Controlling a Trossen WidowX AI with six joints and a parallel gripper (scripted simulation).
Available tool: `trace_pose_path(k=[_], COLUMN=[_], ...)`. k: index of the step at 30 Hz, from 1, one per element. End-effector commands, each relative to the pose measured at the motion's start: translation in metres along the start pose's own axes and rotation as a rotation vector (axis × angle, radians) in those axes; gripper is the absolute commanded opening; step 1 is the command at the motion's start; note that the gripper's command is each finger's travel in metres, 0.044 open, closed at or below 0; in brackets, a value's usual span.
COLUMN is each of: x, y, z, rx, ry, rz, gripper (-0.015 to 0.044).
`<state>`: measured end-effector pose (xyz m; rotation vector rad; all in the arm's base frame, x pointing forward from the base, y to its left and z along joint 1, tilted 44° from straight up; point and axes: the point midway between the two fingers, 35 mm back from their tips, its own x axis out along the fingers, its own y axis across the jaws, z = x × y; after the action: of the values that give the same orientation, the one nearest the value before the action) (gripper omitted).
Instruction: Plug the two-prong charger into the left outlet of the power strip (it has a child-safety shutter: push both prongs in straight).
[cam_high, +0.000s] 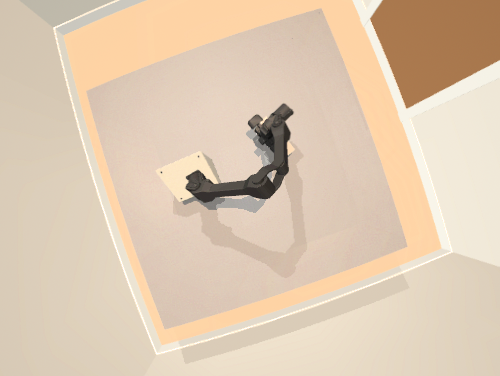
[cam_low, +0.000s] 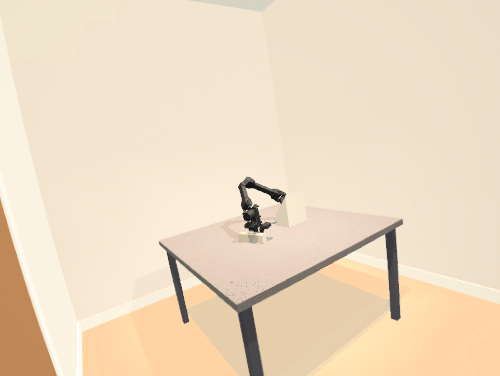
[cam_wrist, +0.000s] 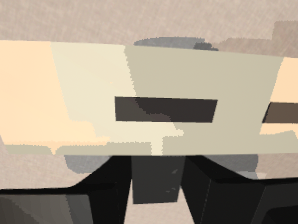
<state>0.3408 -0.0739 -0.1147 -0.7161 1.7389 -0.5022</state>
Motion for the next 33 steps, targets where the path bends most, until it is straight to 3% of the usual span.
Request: trace_pose_path(k=[1, 33], x=[-0.0021, -0.0058], y=[-0.0007, -0.0009], z=[0.0072, 0.0065], rx=[0.02, 0.02], ry=[-0.027, -0.027], rz=[0.003, 0.003], gripper=[0.0, 0.0])
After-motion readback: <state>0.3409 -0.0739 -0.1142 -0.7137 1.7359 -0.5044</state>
